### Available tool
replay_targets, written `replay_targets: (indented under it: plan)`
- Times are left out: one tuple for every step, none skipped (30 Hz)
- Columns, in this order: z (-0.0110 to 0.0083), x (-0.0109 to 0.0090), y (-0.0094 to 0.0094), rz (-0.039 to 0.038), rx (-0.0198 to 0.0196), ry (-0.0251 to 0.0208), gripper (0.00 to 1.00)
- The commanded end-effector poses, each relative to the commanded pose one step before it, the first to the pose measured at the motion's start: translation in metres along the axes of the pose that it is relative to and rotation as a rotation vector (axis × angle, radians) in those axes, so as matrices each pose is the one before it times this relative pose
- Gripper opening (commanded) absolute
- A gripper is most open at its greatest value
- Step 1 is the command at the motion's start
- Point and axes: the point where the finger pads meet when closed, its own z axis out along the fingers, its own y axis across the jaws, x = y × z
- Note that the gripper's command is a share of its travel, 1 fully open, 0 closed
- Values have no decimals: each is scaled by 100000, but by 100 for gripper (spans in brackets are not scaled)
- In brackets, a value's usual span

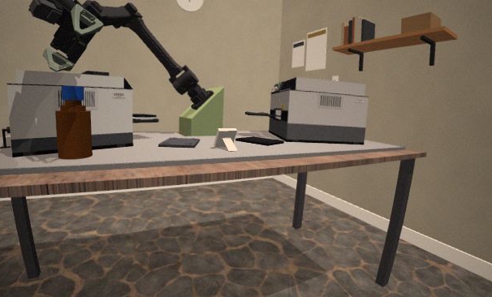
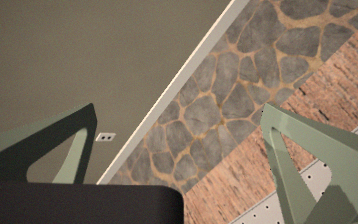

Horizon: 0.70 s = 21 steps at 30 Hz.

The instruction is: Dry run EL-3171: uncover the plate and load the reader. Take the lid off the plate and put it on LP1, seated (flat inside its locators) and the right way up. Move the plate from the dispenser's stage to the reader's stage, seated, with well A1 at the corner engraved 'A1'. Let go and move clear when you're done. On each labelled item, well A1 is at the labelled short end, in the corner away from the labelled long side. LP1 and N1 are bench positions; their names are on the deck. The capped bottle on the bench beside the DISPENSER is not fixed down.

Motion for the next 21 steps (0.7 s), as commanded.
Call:
replay_targets:
  plan:
    - [-993, -99, 3654, 101, -4806, -3822, 100]
    - [43, 512, 359, -481, -86, 136, 100]
    - [48, 440, 310, -40, -81, 63, 100]
    - [84, 432, 233, 27, 31, 45, 100]
    - [247, 580, 163, 36, 72, 335, 100]
    - [157, 522, 175, 723, -558, 4604, 100]
    - [0, 0, 0, 0, 0, 0, 100]
    - [0, 0, 0, 0, 0, 0, 100]
    - [-121, -304, -624, 1057, 612, 2652, 100]
    - [10, 235, -20, 791, 8, 2999, 100]
    - [74, 154, -24, 148, 620, -932, 100]
    - [31, 129, 29, 92, 661, -995, 100]
    - [-3, 355, 345, 239, -666, 3843, 100]
    - [7, 241, 310, 235, -301, 3298, 100]
    - [66, 205, 292, 254, -225, 2839, 100]
    - [118, 233, 344, 214, -292, 2649, 100]
    - [147, 331, 593, -8, -613, 2726, 100]
    - [130, 426, 538, -219, -378, 531, 100]
    - [122, 586, 442, -277, 50, -532, 100]
    - [-81, 573, 272, -132, 141, -495, 100]
    - [-61, 492, 310, -162, -250, -416, 100]
